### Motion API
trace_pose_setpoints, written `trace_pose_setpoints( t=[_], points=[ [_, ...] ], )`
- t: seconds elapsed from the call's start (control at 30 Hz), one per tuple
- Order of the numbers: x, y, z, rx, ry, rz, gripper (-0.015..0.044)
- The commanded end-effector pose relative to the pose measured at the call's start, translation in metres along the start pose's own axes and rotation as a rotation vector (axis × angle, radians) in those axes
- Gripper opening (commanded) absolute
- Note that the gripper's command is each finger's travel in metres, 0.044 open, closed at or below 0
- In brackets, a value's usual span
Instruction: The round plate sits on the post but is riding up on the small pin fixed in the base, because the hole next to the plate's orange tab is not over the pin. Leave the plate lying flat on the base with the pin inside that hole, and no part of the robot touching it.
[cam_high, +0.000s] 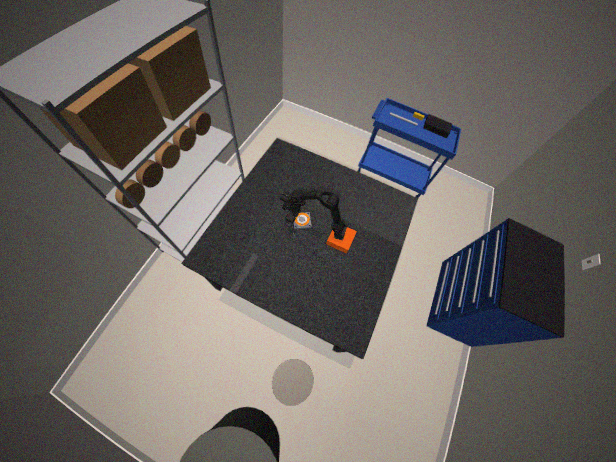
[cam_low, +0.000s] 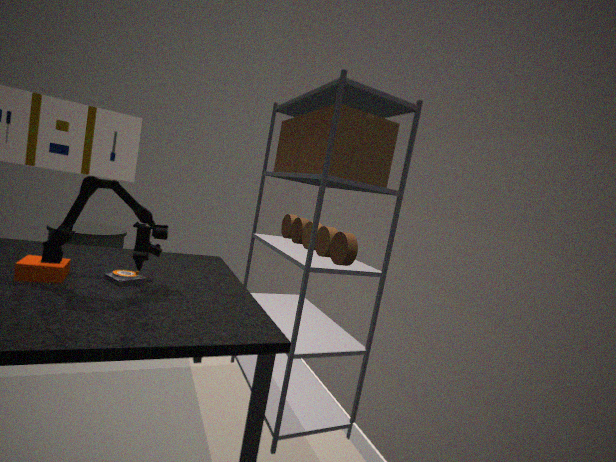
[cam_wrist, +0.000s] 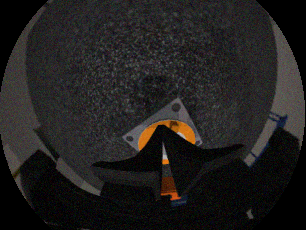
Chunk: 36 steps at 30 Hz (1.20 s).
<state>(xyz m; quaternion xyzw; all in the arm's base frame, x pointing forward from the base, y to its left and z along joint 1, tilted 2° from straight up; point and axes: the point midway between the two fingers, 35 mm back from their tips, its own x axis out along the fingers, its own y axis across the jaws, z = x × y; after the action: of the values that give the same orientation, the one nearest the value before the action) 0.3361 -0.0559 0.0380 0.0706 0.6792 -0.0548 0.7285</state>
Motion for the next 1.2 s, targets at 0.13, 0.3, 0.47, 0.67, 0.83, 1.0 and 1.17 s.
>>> trace_pose_setpoints(
  t=[0.13, 0.3, 0.47, 0.67, 0.83, 1.0, 1.17],
  points=[
    [0.009, -0.003, -0.002, -0.004, 0.006, -0.003, 0.0],
    [0.009, -0.011, -0.002, -0.004, 0.006, -0.004, 0.0],
    [0.01, -0.019, -0.001, -0.004, 0.006, -0.005, 0.0],
    [0.01, -0.021, -0.001, -0.004, 0.006, -0.005, 0.0],
    [0.01, -0.022, -0.001, -0.004, 0.006, -0.005, 0.0],
    [0.01, -0.025, -0.002, -0.004, 0.006, -0.005, 0.0],
    [0.01, -0.027, -0.003, -0.004, 0.006, -0.005, 0.0]
  ],
)
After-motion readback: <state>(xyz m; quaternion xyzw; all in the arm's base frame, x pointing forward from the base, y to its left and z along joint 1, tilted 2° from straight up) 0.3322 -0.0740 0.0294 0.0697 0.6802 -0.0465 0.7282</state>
